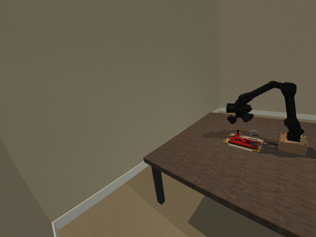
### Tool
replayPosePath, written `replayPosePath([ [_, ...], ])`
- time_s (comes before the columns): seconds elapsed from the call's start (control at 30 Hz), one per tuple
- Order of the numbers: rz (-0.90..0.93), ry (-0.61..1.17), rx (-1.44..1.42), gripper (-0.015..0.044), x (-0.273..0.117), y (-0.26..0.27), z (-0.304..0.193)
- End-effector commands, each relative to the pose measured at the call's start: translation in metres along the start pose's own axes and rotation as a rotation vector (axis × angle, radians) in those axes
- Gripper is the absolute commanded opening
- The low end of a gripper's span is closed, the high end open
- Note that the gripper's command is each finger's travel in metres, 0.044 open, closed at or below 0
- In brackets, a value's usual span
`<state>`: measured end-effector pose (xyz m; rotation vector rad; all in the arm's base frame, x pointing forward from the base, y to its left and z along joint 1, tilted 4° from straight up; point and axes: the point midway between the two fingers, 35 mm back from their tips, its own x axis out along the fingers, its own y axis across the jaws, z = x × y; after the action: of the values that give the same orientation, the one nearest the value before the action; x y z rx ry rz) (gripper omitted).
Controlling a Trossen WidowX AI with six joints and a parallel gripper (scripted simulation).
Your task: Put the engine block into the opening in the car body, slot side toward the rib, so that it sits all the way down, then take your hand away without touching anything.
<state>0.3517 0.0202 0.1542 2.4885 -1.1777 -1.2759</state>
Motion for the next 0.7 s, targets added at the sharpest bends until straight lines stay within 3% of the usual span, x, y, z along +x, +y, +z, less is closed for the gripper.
replayPosePath([
  [0.0, -0.001, -0.045, 0.121, 0.044, 0.007, 0.009, 0.002],
  [0.67, 0.067, -0.26, 0.729, 0.044, 0.046, 0.043, 0.015],
])
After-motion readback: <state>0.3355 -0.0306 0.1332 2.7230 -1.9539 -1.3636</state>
